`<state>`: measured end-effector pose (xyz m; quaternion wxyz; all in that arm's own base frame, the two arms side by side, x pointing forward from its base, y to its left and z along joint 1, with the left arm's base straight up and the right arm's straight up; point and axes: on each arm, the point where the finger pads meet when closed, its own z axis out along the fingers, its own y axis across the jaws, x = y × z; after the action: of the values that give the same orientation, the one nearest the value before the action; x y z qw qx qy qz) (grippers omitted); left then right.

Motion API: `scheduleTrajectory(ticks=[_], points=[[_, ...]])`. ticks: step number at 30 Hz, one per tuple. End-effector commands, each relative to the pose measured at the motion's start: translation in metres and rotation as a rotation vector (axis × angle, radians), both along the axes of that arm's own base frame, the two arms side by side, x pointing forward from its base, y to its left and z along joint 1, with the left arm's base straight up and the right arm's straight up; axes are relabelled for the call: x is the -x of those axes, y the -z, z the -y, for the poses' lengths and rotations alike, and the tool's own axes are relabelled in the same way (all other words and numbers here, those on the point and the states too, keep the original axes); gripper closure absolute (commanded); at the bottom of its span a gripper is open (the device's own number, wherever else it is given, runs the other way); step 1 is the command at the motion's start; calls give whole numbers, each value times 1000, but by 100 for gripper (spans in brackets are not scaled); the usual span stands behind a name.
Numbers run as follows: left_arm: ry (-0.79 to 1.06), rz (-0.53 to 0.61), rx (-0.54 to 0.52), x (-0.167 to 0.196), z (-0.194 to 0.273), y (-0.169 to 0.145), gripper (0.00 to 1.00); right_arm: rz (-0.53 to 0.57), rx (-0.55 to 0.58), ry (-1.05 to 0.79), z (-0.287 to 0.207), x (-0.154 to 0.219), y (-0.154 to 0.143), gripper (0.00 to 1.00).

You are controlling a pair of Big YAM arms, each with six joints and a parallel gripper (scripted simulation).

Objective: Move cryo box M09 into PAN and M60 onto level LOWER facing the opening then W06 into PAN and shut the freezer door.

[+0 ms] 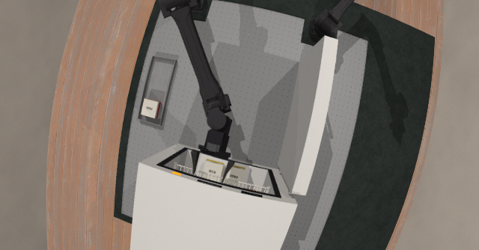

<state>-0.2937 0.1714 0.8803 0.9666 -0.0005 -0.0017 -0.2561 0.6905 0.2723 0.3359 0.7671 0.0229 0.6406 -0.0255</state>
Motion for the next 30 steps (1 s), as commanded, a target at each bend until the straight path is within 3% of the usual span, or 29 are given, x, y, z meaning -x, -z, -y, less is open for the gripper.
scheduleTrajectory(ticks=[1,18,30], points=[[11,-28,-17,-14,8,-4,100,34,-26,7,2,-22,-22,0],[11,-28,-17,-14,8,-4,100,35,-25,8,6,-44,-21,0],[11,-28,-17,-14,8,-4,100,38,-22,-1,-7,-36,-29,0]])
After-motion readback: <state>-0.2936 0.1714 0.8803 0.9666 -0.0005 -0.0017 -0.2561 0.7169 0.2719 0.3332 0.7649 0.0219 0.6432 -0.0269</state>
